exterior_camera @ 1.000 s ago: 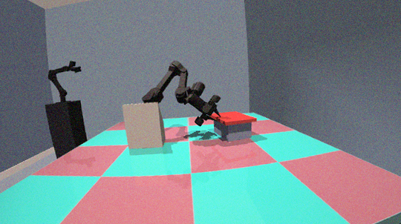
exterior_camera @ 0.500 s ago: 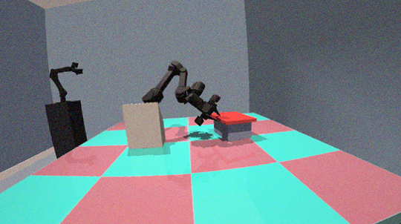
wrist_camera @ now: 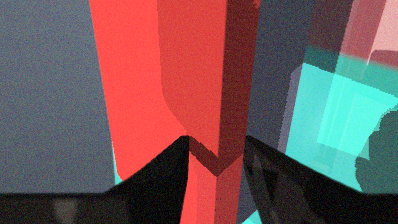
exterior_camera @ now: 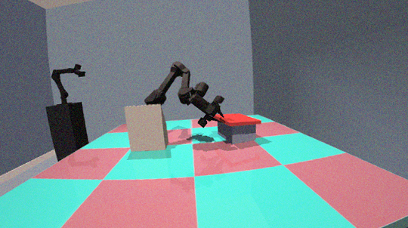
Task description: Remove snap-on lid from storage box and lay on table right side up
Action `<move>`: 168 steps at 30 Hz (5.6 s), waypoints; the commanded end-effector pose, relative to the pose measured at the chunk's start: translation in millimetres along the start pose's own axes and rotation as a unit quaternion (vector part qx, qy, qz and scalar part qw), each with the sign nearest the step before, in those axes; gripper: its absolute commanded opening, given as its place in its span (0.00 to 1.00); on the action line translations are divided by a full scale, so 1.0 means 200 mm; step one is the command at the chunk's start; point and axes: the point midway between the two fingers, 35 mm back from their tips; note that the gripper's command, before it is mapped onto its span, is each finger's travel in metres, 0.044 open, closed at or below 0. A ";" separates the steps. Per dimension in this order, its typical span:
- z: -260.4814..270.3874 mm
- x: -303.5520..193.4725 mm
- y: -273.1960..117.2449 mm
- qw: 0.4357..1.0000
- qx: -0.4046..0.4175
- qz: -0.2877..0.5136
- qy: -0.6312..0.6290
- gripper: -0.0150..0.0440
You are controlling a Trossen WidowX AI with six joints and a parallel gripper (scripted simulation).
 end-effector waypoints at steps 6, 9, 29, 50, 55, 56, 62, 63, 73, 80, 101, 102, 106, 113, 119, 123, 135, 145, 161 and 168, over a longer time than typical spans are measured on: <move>0.02 0.00 -0.02 1.000 0.004 -0.001 -0.003 0.25; 0.02 0.00 -0.02 1.000 0.004 -0.001 -0.003 0.25; 0.03 0.00 -0.02 1.000 0.002 -0.001 0.000 0.25; 0.03 0.00 -0.02 1.000 0.002 -0.001 0.000 0.25; 0.03 0.00 -0.01 1.000 0.002 -0.001 0.000 0.25; 0.03 0.00 -0.01 1.000 0.002 -0.001 0.000 0.25; 0.04 0.01 -0.01 1.000 0.002 -0.001 0.000 0.25; 0.04 0.01 -0.01 1.000 0.002 -0.001 0.000 0.25; 0.04 0.01 -0.01 1.000 0.002 -0.001 0.000 0.25; 0.04 0.01 -0.01 1.000 0.002 -0.001 0.000 0.25; 0.05 0.01 0.00 1.000 0.002 -0.001 0.000 0.25; 0.05 0.01 0.00 1.000 0.002 -0.001 0.000 0.25; 0.05 0.01 0.00 1.000 0.002 -0.001 0.000 0.25; 0.05 0.01 0.00 1.000 0.002 -0.001 0.000 0.25; 0.05 0.01 0.01 1.000 0.002 -0.001 0.000 0.25; 0.05 0.01 0.01 1.000 0.002 -0.001 0.000 0.25; 0.10 0.01 -0.04 1.000 0.005 -0.004 -0.001 0.25; 0.16 0.02 -0.07 1.000 0.005 -0.004 -0.001 0.25; 0.26 0.03 -0.12 1.000 0.005 -0.004 -0.002 0.25; 0.31 0.03 -0.13 1.000 0.005 -0.004 -0.002 0.25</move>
Point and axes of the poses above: the point midway between the two fingers, 35 mm back from their tips, its own y axis out along the fingers, its own z axis across the jaws, x = y × z, and after that the axes turned 6 degrees about -y, right-handed
